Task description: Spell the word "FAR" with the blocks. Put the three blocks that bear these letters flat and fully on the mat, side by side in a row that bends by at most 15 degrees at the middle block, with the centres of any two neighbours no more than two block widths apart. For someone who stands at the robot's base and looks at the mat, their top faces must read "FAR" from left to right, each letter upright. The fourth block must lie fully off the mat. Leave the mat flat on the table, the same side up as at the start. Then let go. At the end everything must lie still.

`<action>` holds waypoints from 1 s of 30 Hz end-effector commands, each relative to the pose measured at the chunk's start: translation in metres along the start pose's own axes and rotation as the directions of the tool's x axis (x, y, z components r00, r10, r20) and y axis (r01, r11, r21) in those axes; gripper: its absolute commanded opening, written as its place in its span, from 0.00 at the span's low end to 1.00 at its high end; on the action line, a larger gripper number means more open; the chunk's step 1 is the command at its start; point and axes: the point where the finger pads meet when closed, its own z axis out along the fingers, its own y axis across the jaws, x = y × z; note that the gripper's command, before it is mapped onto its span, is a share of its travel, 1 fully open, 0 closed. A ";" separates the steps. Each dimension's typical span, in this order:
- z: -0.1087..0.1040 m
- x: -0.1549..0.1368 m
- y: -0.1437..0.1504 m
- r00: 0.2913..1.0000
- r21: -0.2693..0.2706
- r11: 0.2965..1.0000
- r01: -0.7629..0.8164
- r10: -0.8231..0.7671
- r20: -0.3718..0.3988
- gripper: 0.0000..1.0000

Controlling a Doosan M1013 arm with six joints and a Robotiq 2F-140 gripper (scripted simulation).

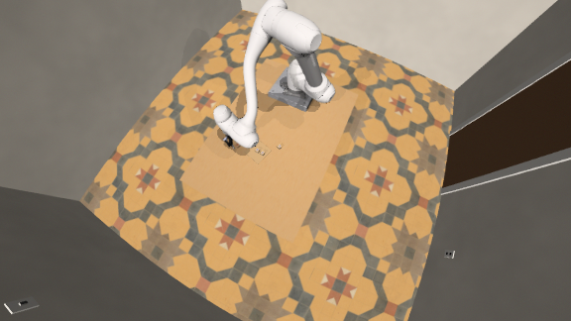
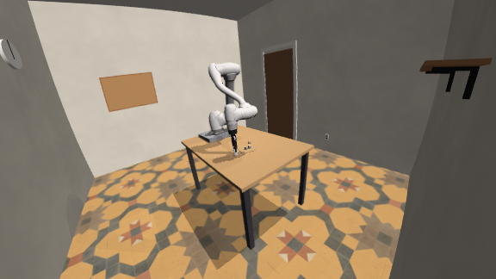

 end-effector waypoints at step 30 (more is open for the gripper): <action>0.017 0.003 0.003 1.000 -0.006 1.000 -0.002 0.002 -0.003 0.37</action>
